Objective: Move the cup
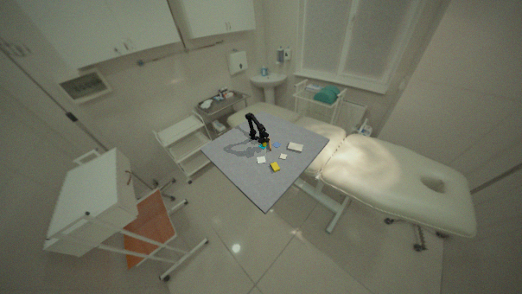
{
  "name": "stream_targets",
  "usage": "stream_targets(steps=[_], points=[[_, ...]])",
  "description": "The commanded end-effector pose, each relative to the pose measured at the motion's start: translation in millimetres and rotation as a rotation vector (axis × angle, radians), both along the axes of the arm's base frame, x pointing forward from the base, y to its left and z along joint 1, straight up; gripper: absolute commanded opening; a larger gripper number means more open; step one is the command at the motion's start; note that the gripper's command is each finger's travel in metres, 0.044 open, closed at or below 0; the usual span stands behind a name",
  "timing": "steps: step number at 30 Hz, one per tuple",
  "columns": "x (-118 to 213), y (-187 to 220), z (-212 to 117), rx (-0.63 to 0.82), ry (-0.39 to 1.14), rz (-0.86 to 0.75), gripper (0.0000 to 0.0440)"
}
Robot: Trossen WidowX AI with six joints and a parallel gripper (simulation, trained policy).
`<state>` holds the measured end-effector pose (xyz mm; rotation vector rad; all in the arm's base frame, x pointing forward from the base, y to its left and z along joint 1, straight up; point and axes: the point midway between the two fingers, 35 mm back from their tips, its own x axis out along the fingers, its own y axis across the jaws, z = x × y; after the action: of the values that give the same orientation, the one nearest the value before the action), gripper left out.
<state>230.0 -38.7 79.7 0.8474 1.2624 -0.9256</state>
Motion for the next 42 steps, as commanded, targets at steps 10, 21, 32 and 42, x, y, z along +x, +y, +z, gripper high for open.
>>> stream_targets(steps=[10,21,32,42], points=[[-17,-4,-13,-0.011,-0.014,-0.041,0.0101],[-12,-2,0,0.018,-0.126,-0.045,0.0186],[-17,0,12,0.034,-0.202,-0.047,0.0229],[-23,0,29,0.043,-0.267,-0.069,0.0291]])
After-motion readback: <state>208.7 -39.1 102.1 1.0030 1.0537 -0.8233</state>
